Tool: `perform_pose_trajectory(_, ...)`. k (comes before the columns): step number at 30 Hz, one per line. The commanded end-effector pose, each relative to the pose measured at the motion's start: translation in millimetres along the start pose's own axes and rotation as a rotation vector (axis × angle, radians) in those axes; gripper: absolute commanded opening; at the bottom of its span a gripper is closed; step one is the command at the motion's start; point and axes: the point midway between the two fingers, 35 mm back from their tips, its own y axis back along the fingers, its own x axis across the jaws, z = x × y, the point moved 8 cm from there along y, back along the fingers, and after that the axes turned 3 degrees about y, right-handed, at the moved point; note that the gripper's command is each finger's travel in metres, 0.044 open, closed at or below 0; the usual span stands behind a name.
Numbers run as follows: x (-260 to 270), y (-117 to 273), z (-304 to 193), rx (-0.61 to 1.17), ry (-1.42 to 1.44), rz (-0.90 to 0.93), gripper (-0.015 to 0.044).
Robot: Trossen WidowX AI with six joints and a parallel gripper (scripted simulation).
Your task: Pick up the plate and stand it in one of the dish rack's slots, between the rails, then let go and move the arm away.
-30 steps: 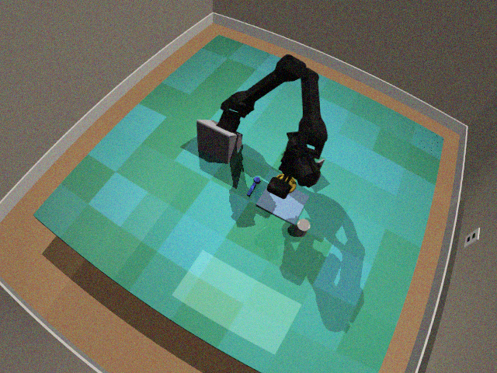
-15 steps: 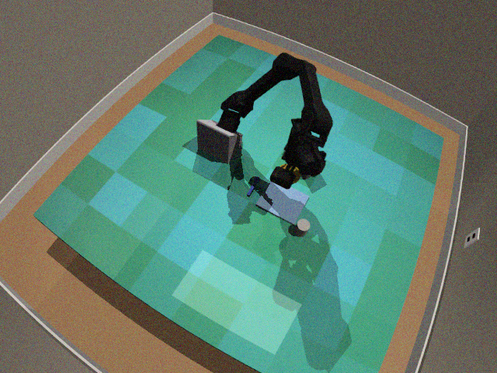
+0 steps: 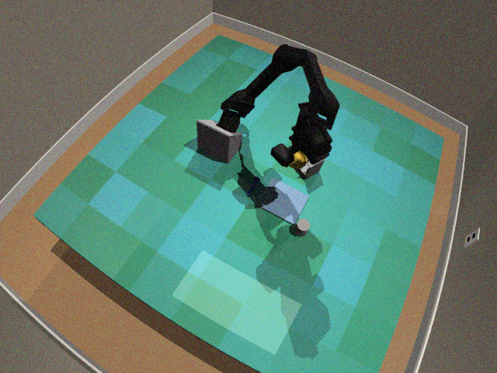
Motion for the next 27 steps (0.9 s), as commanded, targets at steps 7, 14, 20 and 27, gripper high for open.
perform_pose_trajectory(7, 41.9, 6.1, -26.4, -0.011, -0.36, 0.008, 0.0)
perform_pose_trajectory(14, 66.7, 6.7, -45.9, -0.012, -0.601, 0.015, 0.0)
perform_pose_trajectory(20, 86.0, 5.7, -64.0, -0.011, -0.808, 0.021, 0.0)
perform_pose_trajectory(27, 105.9, 3.1, -86.5, -0.007, -1.048, 0.029, 0.0)
